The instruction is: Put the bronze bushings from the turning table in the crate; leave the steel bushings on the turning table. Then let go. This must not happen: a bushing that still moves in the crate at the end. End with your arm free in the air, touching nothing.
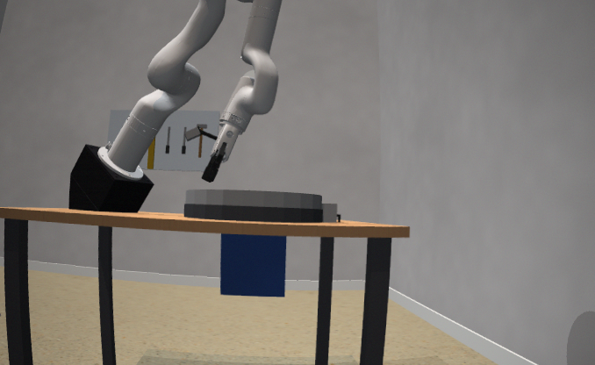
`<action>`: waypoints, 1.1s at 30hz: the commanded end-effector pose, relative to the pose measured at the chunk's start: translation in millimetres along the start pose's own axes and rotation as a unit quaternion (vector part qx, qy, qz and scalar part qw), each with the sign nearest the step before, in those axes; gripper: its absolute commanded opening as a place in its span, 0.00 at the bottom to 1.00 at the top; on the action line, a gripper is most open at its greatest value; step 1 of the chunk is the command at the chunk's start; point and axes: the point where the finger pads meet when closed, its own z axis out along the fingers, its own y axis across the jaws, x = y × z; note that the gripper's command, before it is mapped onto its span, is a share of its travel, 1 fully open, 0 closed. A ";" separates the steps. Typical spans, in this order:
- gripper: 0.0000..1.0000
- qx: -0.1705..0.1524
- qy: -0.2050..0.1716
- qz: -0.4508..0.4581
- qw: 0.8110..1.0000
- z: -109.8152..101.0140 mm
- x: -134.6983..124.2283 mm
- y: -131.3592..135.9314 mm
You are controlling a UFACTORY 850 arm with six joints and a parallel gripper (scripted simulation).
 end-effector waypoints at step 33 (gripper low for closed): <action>0.54 -0.084 -0.171 0.470 0.862 -9.8 -8.7 -15.9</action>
